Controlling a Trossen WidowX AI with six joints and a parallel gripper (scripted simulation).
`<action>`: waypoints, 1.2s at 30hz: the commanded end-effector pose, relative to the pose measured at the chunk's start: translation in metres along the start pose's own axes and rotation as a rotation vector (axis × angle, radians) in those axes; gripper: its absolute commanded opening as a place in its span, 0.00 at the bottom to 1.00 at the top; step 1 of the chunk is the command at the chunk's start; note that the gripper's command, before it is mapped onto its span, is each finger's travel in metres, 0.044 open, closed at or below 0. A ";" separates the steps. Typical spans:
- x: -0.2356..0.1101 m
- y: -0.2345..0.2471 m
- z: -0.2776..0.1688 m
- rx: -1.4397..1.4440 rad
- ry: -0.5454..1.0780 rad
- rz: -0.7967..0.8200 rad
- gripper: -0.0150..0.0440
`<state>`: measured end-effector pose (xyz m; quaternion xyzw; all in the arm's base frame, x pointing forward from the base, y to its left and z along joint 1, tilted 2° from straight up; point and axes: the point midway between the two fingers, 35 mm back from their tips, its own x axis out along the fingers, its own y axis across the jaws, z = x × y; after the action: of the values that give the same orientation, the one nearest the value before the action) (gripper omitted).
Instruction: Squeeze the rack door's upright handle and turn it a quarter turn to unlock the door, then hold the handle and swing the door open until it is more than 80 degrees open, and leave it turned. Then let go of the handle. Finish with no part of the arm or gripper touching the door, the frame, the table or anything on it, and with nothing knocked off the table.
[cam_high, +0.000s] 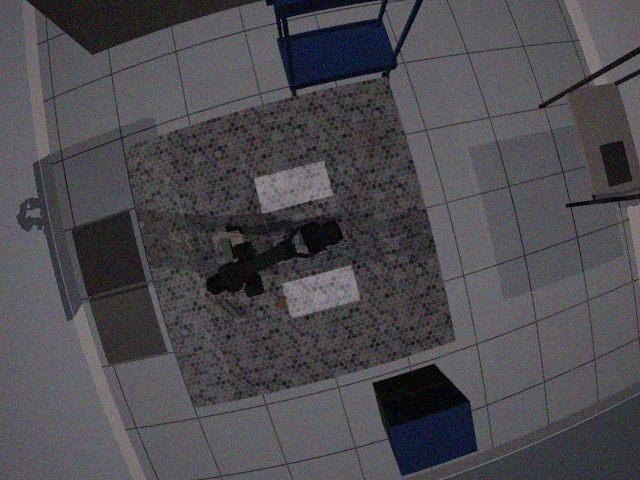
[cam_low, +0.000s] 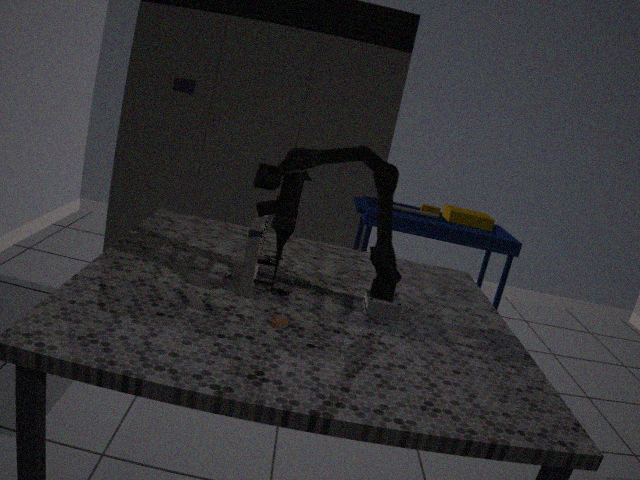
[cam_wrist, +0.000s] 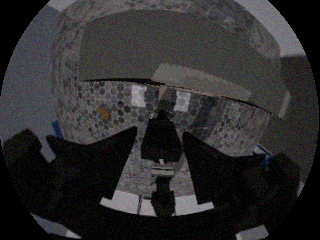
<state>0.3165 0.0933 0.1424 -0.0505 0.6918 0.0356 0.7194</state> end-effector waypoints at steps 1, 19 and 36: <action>0.009 -0.001 -0.002 -0.001 0.004 -0.006 0.74; 0.011 -0.001 -0.002 -0.001 0.004 -0.006 0.34; 0.011 -0.001 -0.002 -0.370 0.005 -0.005 0.28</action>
<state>0.3153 0.0918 0.1321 -0.1282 0.6848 0.1070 0.7093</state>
